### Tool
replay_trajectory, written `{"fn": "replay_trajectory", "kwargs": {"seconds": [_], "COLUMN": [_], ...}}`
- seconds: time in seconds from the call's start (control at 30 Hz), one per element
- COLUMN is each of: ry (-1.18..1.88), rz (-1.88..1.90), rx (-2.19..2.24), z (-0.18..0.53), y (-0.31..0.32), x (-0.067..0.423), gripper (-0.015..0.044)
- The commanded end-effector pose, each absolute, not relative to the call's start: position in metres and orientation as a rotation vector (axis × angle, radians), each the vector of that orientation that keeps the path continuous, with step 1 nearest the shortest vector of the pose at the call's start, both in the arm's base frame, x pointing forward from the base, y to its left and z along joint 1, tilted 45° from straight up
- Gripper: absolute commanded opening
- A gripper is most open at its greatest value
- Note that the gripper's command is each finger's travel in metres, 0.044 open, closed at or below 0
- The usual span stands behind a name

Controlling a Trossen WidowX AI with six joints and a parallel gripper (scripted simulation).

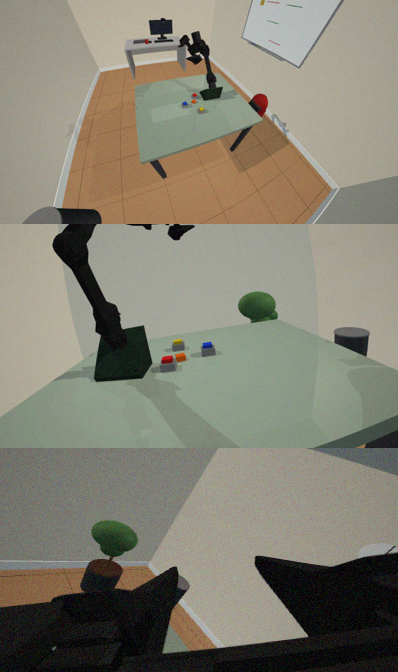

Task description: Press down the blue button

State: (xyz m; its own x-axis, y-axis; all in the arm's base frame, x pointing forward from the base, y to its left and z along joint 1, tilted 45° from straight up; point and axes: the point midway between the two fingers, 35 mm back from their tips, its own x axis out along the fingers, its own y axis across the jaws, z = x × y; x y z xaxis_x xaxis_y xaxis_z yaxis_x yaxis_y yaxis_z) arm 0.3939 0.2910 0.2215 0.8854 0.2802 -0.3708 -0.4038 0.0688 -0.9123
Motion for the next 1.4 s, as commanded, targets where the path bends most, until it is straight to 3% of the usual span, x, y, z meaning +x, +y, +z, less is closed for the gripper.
{"fn": "replay_trajectory", "kwargs": {"seconds": [0.0, 0.27, 0.57, 0.83, 1.17, 1.37], "ry": [0.124, 0.778, 1.31, 1.558, 1.567, 1.566], "rz": [0.516, 0.344, -0.15, -0.716, -0.755, -0.757], "rx": [-1.402, -1.042, -0.676, -0.46, -0.451, -0.452], "z": [0.218, 0.103, 0.025, 0.002, 0.002, -0.041], "y": [0.289, 0.198, 0.089, 0.01, 0.006, -0.035], "x": [0.395, 0.409, 0.372, 0.319, 0.315, 0.307], "gripper": [0.04, 0.04, 0.04, 0.04, 0.04, 0.0242]}}
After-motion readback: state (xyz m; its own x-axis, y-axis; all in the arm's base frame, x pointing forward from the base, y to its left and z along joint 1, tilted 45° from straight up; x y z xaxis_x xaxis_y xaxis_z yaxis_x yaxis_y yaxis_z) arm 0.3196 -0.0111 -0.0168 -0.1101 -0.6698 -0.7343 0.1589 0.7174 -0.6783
